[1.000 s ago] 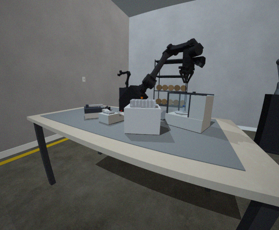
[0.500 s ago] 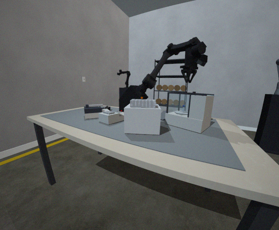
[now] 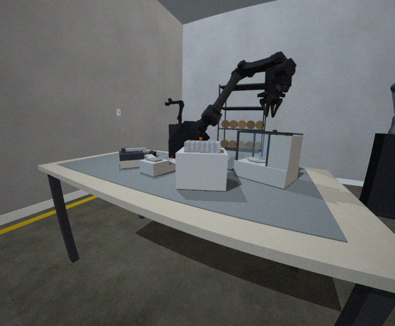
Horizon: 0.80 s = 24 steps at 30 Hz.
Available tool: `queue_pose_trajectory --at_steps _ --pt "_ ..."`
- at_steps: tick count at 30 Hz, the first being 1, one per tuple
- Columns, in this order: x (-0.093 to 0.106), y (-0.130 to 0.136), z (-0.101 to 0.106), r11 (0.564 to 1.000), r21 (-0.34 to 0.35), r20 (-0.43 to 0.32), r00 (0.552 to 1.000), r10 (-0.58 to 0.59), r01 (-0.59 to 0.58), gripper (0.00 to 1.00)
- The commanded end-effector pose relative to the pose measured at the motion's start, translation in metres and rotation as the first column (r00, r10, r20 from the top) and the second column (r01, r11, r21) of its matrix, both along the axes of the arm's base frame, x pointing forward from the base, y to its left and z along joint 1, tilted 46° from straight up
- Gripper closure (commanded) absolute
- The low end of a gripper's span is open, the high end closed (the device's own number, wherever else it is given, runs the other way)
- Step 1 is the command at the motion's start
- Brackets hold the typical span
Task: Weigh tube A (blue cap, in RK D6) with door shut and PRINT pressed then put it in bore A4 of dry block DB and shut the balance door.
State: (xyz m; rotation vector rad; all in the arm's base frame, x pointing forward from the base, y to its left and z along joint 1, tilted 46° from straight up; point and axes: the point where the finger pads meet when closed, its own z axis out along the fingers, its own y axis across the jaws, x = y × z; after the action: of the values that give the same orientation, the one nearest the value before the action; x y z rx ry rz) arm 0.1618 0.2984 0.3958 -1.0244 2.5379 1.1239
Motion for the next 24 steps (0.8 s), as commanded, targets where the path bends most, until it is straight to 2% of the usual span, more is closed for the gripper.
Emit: queue_pose_trajectory --at_steps 1,2,5,8,9,12,13,15,16,19,22,23,24 --pt "-0.005 0.0 0.033 0.993 0.032 -0.057 0.993 -0.107 0.109 0.7" --pt "0.003 0.012 0.028 0.991 0.0 -0.102 0.986 -0.132 0.133 0.7" --pt "0.003 0.012 0.028 0.98 -0.018 -0.171 0.965 -0.2 0.2 0.7" --pt "-0.004 0.005 0.038 0.969 -0.007 -0.205 0.948 -0.245 0.249 0.7" --pt "0.004 0.017 0.033 0.962 -0.047 -0.245 0.931 -0.272 0.269 0.7" --pt "0.004 0.018 0.033 0.941 -0.074 -0.307 0.89 -0.336 0.33 0.7" --pt "0.0 0.013 0.04 0.934 -0.066 -0.321 0.879 -0.353 0.351 0.7" --pt "0.0 0.013 0.04 0.934 -0.066 -0.321 0.879 -0.353 0.351 0.7" --pt "0.005 0.022 0.038 0.924 -0.1 -0.35 0.857 -0.379 0.368 0.7" --pt "0.005 0.022 0.038 0.896 -0.134 -0.406 0.802 -0.439 0.422 0.7" --pt "-0.002 0.015 0.049 0.871 -0.137 -0.449 0.754 -0.479 0.472 0.7" --pt "0.006 0.027 0.042 0.855 -0.19 -0.472 0.719 -0.511 0.483 0.7" --pt "0.006 0.027 0.042 0.843 -0.204 -0.487 0.696 -0.528 0.497 0.7"
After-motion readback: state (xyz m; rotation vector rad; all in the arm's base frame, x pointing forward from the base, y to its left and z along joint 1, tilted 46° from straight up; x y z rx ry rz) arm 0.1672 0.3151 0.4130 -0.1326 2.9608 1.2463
